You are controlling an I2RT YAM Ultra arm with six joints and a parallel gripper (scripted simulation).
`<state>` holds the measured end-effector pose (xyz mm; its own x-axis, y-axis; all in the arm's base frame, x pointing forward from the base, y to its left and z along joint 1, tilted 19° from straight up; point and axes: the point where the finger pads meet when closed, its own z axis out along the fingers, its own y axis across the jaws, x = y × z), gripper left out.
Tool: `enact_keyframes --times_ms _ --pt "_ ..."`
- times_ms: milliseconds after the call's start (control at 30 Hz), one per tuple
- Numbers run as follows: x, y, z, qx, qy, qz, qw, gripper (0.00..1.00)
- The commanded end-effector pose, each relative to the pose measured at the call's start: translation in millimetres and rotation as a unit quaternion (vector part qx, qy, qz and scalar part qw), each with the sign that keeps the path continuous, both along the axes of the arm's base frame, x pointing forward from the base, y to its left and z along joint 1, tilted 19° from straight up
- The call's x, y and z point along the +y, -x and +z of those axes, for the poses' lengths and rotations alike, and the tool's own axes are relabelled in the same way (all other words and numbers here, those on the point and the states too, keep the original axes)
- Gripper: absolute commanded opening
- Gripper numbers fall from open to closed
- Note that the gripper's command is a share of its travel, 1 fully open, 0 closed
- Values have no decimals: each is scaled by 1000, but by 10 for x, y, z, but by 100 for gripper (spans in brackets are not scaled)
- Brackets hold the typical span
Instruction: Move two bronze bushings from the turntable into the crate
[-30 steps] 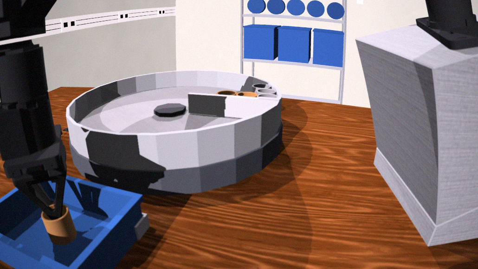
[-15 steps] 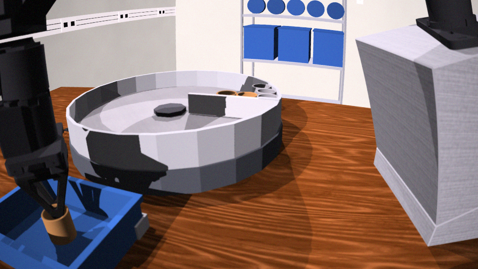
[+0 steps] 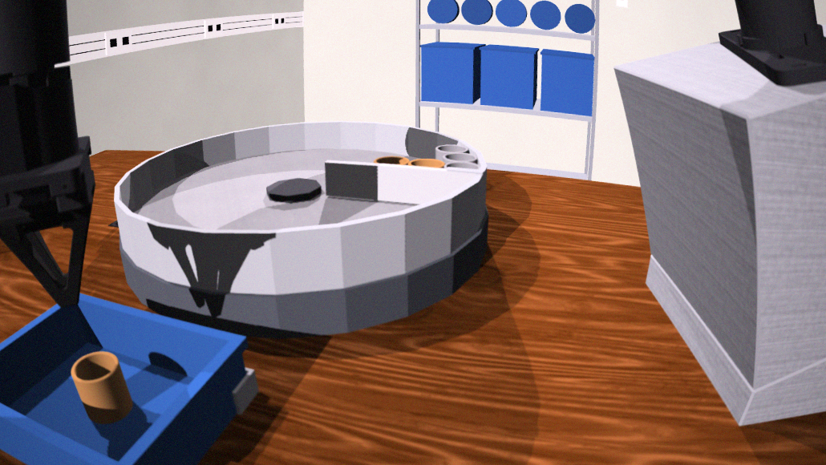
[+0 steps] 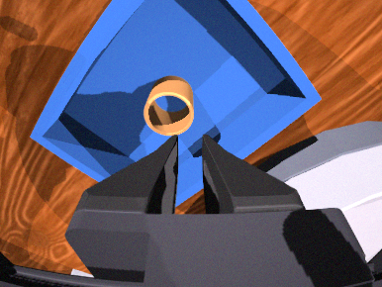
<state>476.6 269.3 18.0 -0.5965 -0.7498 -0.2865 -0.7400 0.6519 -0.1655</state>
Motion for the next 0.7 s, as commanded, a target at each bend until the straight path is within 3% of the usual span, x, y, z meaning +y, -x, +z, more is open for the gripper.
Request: enact_keyframes --times_ms 0,267,667 --pt "-20 134 223 3 4 -1 1000 16" --pt "-29 142 472 -6 -2 -2 1000 16" --pt "-17 130 475 -8 -4 -2 1000 16"
